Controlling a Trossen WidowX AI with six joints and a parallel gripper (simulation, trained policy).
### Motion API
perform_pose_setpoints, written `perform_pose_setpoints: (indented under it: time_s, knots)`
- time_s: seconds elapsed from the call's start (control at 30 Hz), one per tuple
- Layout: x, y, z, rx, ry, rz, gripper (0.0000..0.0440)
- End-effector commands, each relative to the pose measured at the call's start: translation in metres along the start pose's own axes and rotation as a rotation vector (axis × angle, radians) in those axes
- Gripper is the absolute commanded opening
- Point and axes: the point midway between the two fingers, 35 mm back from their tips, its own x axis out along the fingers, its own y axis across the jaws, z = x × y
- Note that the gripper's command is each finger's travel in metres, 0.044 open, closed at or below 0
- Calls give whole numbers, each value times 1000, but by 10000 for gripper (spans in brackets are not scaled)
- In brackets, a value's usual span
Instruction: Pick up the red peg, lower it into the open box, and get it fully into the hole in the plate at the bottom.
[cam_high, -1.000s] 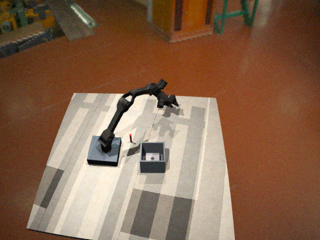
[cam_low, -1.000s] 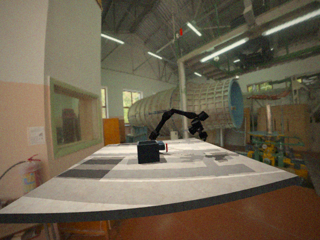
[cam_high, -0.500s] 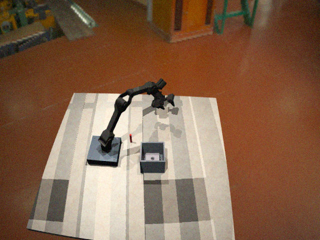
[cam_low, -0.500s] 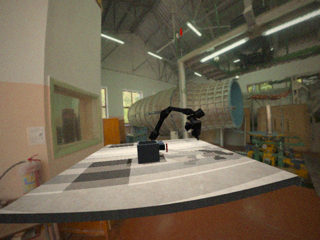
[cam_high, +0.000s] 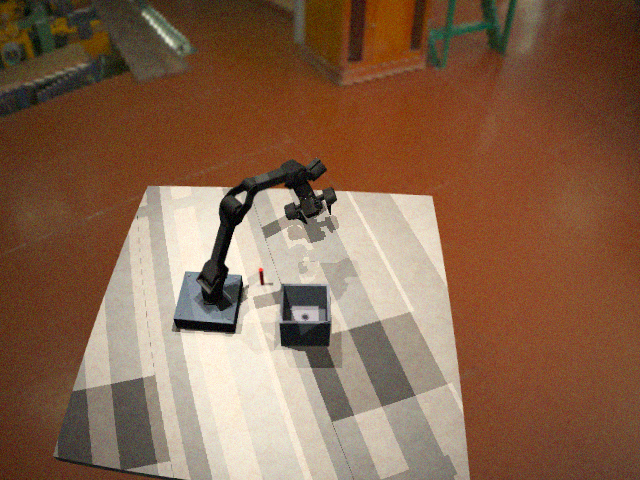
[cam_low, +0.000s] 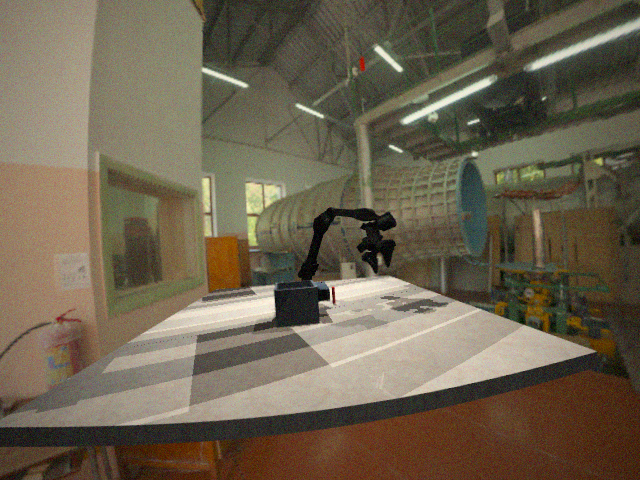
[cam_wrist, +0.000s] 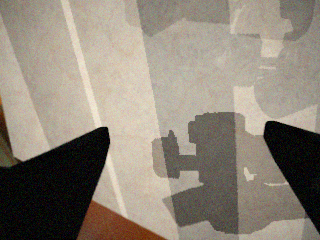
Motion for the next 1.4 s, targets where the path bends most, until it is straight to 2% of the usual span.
perform_pose_setpoints:
  time_s: [0.0, 0.3, 0.57, 0.97, 1.37]
  knots:
    - [-11, -15, 8, -78, 18, -53, 440]
    - [-46, -70, 46, -280, 65, -223, 440]
    - [-57, -118, 76, -357, 92, -358, 440]
    - [-46, -179, 104, -378, 110, -519, 440]
    - [-17, -219, 120, -325, 113, -577, 440]
